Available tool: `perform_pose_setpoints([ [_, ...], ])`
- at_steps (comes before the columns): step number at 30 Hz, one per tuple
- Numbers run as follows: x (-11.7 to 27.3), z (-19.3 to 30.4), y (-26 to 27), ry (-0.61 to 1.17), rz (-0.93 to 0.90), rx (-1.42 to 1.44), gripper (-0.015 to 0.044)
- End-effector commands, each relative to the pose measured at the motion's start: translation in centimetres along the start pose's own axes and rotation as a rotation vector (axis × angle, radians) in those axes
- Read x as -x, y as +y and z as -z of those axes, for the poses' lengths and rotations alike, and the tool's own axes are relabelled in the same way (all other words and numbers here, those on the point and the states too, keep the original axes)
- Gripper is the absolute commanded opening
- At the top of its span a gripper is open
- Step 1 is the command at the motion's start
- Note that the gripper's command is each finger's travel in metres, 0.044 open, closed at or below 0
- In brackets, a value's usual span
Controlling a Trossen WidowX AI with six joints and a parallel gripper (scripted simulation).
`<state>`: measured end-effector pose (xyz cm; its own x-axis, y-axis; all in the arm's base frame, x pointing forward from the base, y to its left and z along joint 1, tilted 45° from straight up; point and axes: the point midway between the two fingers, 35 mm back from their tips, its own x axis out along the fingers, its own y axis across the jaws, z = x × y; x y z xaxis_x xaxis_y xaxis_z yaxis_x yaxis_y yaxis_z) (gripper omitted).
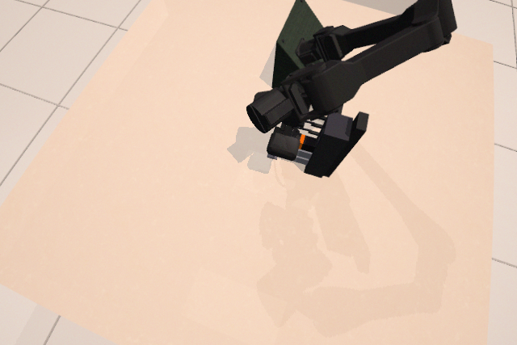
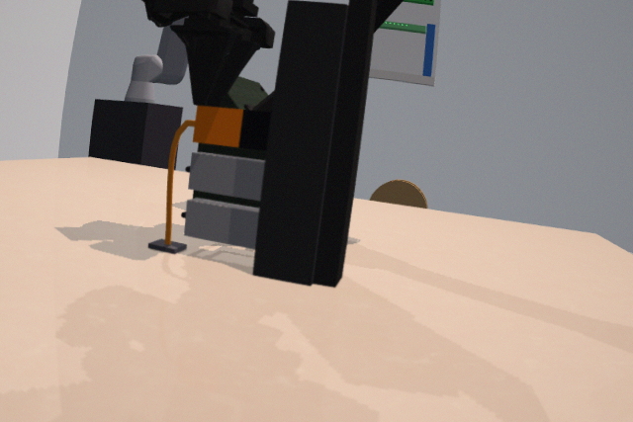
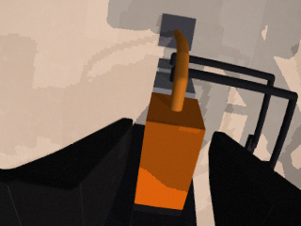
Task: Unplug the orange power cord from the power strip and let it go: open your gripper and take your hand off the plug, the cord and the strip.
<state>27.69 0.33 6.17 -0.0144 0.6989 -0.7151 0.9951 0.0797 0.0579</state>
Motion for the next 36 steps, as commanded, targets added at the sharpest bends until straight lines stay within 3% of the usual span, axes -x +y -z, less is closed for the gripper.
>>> perform_pose_setpoints([
  [1, 0.0, 0.7, -0.1, 0.007, -0.002, -0.007, 0.016],
  [15, -1.2, 0.8, -0.1, 0.007, -0.002, -0.006, 0.016],
  [19, -0.9, 0.8, -0.1, 0.002, 0.001, 0.0, 0.0055],
  [27, -0.9, 0.8, -0.1, 0.002, 0.001, 0.0, 0.0002],
  [36, -0.9, -0.3, 0.1, 0.0, 0.0, -0.001, 0.0],
])
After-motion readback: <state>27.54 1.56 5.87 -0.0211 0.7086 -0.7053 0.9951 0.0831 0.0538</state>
